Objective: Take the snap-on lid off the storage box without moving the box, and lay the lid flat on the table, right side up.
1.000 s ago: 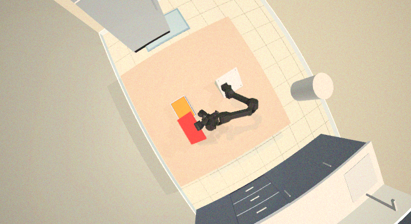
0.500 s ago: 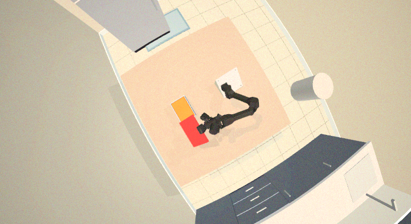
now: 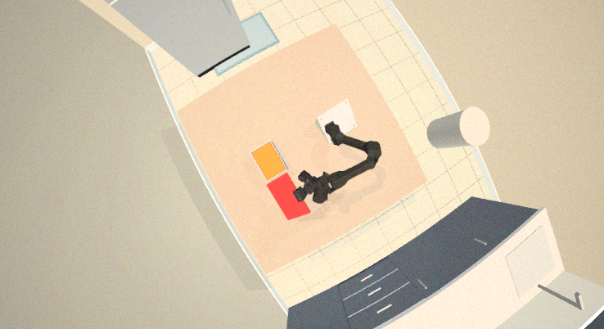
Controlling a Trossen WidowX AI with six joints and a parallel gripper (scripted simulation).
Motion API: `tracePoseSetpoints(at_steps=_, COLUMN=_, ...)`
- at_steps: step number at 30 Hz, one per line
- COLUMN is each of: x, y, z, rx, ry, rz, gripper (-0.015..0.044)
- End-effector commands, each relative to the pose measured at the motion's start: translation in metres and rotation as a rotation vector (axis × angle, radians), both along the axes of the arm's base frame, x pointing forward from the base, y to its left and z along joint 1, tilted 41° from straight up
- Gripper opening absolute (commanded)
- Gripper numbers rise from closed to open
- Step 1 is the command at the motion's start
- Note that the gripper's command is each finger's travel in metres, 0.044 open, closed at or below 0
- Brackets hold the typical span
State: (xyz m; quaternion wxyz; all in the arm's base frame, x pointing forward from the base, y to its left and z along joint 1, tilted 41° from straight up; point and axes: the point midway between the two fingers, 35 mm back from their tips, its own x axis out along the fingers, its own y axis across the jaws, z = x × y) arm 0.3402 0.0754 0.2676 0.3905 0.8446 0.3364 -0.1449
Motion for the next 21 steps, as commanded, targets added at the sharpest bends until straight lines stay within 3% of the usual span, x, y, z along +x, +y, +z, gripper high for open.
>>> tracePoseSetpoints(at_steps=1, x=0.000, y=0.004, z=0.010, rx=-0.001, ry=-0.013, rz=-0.008, gripper=0.0000)
tracePoseSetpoints(at_steps=21, x=-0.006, y=0.034, z=0.037, rx=0.001, ry=-0.015, rz=-0.008, gripper=0.0000)
